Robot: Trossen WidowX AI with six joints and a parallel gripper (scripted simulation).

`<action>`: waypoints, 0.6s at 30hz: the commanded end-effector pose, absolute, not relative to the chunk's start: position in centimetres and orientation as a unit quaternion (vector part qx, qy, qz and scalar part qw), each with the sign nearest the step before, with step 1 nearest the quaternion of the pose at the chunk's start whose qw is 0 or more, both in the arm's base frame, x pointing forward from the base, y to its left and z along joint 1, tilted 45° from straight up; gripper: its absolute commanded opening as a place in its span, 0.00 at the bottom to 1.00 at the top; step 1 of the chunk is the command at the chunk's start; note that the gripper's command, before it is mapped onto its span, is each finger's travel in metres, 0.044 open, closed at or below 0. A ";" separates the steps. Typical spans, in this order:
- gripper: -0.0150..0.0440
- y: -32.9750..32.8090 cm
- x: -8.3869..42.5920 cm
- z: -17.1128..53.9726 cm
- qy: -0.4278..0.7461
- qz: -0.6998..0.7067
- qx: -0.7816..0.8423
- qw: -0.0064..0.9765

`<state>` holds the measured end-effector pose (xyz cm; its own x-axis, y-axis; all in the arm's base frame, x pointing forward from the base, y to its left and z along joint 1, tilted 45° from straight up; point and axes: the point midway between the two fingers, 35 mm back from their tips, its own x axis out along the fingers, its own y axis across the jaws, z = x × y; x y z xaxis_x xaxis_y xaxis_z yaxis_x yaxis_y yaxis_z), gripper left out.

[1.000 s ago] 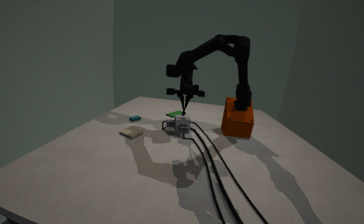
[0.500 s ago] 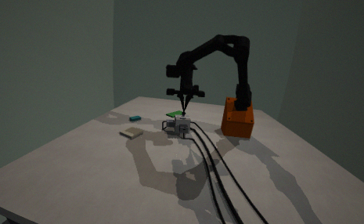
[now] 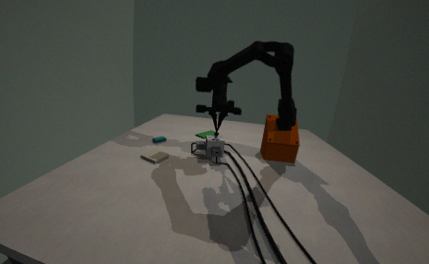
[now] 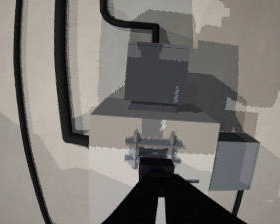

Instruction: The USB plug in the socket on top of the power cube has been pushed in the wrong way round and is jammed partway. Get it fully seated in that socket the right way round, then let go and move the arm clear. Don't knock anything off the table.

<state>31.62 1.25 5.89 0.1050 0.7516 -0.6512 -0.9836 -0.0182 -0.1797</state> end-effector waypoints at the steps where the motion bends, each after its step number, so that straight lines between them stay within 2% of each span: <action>1: 0.25 1.3 31.7 5.9 0.183 0.643 -0.311 0.676; 18: 0.25 1.5 31.7 5.7 0.182 0.643 -0.311 0.676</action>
<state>31.65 1.41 5.74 0.1048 0.7526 -0.6501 -0.9827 -0.0222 -0.1841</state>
